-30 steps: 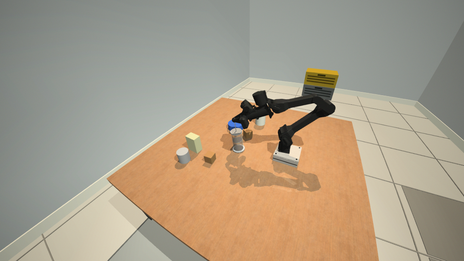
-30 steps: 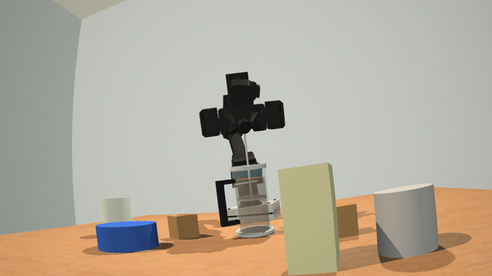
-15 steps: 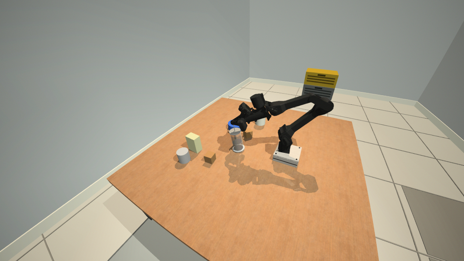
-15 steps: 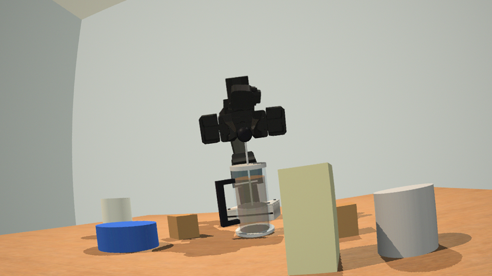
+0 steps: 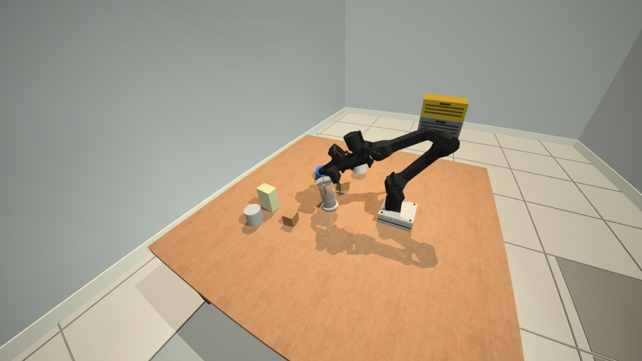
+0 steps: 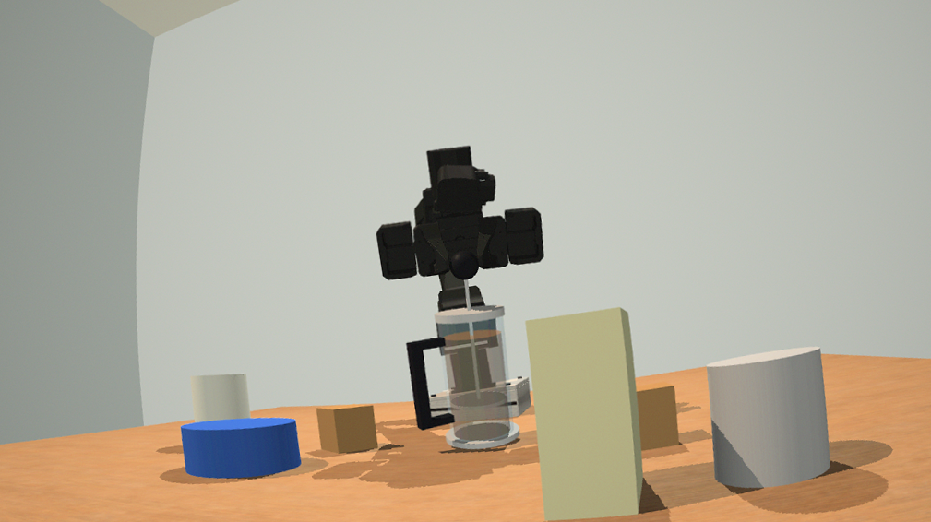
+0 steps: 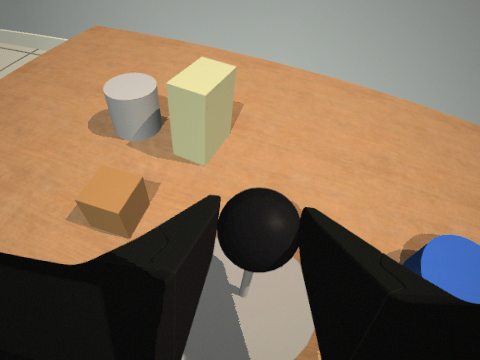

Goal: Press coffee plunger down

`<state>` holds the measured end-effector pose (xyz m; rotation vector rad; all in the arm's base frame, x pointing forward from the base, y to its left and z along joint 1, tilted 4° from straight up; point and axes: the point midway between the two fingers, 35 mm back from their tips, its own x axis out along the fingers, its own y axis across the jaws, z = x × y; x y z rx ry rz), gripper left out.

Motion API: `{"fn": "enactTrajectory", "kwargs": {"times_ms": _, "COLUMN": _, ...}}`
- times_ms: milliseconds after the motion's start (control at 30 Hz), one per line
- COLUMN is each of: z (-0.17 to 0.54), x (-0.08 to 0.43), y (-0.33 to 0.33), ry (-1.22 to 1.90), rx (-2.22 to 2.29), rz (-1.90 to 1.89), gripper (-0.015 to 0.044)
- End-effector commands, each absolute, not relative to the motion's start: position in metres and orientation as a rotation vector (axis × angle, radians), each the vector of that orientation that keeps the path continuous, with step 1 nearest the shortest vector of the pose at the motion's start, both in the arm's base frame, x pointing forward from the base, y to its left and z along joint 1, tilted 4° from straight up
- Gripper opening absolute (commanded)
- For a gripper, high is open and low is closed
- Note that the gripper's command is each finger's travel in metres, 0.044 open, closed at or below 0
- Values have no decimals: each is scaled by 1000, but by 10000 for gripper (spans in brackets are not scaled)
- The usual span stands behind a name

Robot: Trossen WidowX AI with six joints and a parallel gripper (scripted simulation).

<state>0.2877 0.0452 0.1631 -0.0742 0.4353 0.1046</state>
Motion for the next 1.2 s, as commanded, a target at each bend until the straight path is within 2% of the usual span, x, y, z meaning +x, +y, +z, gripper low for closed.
{"fn": "enactTrajectory", "kwargs": {"times_ms": 0, "z": 144, "x": 286, "y": 44, "ry": 497, "rx": -94, "rz": 104, "gripper": 118}}
{"fn": "enactTrajectory", "kwargs": {"times_ms": 1167, "z": 147, "x": 293, "y": 46, "ry": 496, "rx": -94, "rz": 104, "gripper": 118}}
